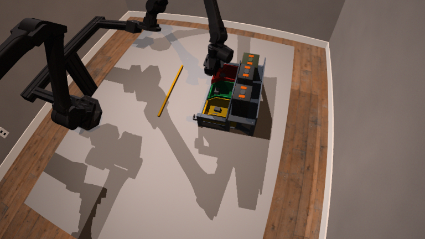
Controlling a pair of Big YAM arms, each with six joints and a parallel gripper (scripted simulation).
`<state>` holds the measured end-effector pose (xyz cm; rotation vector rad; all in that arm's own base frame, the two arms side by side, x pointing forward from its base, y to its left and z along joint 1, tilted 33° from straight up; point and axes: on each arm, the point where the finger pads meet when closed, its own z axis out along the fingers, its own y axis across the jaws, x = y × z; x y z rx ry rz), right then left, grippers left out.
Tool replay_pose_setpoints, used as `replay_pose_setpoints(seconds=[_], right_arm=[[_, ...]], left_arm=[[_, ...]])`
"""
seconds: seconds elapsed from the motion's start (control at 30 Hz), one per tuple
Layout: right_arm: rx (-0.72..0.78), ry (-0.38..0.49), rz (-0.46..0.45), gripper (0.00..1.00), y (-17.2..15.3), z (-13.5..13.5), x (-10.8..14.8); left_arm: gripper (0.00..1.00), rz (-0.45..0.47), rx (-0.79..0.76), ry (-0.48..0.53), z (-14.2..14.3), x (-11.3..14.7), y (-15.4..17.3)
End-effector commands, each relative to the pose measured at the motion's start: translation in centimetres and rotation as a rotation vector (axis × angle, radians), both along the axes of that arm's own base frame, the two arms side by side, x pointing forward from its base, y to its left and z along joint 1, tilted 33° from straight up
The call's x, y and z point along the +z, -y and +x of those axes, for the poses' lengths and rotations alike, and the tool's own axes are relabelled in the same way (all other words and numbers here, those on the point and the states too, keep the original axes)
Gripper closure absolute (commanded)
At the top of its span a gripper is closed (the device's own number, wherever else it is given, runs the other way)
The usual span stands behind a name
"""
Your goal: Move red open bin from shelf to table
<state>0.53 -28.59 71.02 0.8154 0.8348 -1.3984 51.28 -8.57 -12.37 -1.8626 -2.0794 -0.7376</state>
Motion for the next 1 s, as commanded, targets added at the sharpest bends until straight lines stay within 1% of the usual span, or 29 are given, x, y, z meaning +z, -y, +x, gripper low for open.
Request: replay_pose_setpoints(seconds=[0.0, 0.07, 0.1, 0.13, 0.57, 0.63, 0.67, 0.7, 0.97], right_arm=[[-0.01, 0.006, -0.048, 0.0, -1.6, -0.5, 1.1], [-0.01, 0.006, -0.048, 0.0, -1.6, -0.5, 1.1], [-0.01, 0.006, -0.048, 0.0, -1.6, -0.5, 1.1], [-0.01, 0.006, -0.048, 0.0, -1.6, -0.5, 1.1], [-0.01, 0.006, -0.048, 0.0, -1.6, -0.5, 1.1], [-0.01, 0.006, -0.048, 0.0, -1.6, -0.5, 1.1], [-0.01, 0.006, -0.048, 0.0, -1.6, -0.5, 1.1], [-0.01, 0.006, -0.048, 0.0, -1.6, -0.5, 1.1], [-0.01, 0.006, -0.048, 0.0, -1.6, -0.5, 1.1]], left_arm=[[1.0, -0.028, -0.045, 0.085, 1.4, 3.0, 3.7], [1.0, -0.028, -0.045, 0.085, 1.4, 3.0, 3.7], [1.0, -0.036, -0.045, 0.104, 2.2, 3.5, 4.1], [1.0, -0.025, -0.045, 0.076, 0.7, 2.7, 3.6], [1.0, -0.027, -0.044, 0.073, -2.3, 1.8, 3.6], [1.0, -0.027, -0.044, 0.073, -2.3, 1.8, 3.6], [1.0, -0.04, -0.044, 0.104, -1.0, 2.5, 4.3], [1.0, -0.027, -0.044, 0.073, -2.9, 1.7, 3.6], [1.0, -0.029, -0.044, 0.071, -5.3, 1.0, 3.6]])
